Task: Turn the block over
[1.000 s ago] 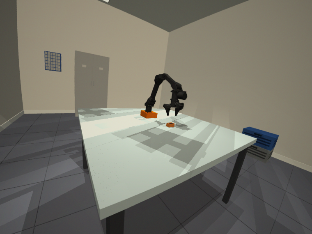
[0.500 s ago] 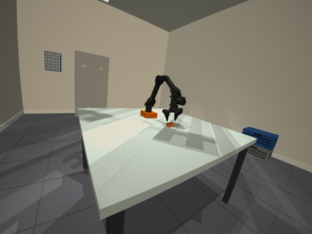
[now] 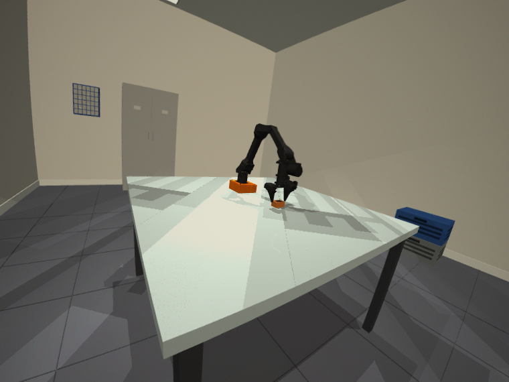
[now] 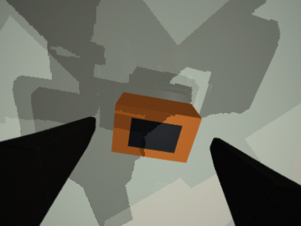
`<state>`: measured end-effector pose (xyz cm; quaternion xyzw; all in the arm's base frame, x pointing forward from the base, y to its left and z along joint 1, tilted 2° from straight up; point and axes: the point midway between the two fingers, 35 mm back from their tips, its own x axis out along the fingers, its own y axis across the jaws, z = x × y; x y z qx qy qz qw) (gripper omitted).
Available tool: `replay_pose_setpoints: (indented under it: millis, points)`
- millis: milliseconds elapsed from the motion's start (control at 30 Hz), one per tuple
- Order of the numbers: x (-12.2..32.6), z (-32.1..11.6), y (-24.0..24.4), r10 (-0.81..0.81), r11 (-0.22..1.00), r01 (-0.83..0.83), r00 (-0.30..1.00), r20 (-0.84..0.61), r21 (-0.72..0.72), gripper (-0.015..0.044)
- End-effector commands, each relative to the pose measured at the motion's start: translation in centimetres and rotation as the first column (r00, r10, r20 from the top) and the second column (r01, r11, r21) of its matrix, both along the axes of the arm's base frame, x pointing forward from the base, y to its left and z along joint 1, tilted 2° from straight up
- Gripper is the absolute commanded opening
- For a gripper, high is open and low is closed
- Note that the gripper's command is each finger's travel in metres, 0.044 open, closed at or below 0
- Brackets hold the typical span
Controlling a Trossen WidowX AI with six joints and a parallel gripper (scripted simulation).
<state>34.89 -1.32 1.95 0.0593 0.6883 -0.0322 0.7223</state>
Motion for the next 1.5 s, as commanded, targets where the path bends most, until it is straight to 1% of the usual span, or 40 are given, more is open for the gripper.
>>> replay_pose_setpoints:
  millis: [0, 200, 400, 1100, 1167, 1267, 1300, 1467]
  points:
    - [-0.1, -0.7, 0.1, 0.004, 1.000, -0.004, 1.000, -0.003, 0.004, 0.0440]
    - [-0.1, -1.5, 0.1, 0.004, 1.000, -0.004, 1.000, -0.003, 0.004, 0.0440]
    - [-0.1, -1.5, 0.1, 0.004, 1.000, -0.004, 1.000, -0.003, 0.004, 0.0282]
    - [-0.1, -1.5, 0.1, 0.004, 1.000, -0.004, 1.000, -0.003, 0.004, 0.0142]
    - [-0.1, -1.0, 0.1, 0.004, 1.000, -0.004, 1.000, -0.003, 0.004, 0.0090]
    - [-0.2, 1.1, 0.0, 0.004, 1.000, -0.004, 1.000, -0.003, 0.004, 0.0011]
    - [-0.2, 1.4, 0.0, 0.004, 1.000, -0.004, 1.000, -0.003, 0.004, 0.0000]
    - [-0.2, 1.5, 0.0, 0.004, 1.000, -0.004, 1.000, 0.008, 0.002, 0.0000]
